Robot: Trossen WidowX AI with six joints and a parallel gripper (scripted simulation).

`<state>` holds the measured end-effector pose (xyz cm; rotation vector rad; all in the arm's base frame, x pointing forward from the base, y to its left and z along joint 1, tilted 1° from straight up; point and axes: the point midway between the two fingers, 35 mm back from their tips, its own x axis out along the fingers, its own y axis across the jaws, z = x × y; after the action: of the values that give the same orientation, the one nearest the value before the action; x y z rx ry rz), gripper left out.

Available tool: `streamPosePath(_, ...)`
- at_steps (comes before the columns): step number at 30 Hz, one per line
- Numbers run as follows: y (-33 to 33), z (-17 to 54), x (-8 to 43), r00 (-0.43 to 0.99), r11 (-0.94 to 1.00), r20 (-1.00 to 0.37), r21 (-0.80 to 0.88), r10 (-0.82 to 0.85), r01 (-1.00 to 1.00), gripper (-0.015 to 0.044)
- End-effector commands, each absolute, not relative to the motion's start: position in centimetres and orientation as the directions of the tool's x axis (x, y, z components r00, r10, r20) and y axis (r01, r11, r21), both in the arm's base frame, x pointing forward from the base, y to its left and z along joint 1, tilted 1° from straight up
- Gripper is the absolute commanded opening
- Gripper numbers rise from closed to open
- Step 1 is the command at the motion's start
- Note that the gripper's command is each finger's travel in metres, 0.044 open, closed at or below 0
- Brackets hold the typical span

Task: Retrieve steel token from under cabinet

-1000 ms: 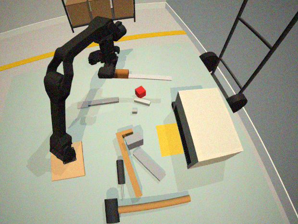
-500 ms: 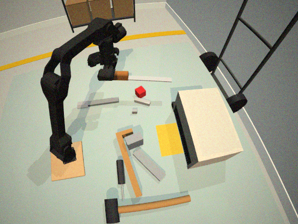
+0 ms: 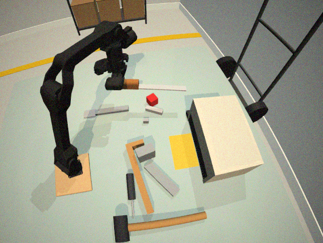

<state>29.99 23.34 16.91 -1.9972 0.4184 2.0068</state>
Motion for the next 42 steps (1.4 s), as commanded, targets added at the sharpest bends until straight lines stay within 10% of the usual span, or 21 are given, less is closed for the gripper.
streamPosePath(1,23.0,17.6,30.0,0.018,-0.922,-1.000,-0.010,0.004,-0.387,0.0000)
streamPosePath(42,19.3,17.5,28.4,0.015,-0.925,-1.000,-0.005,-0.001,-0.380,0.0000)
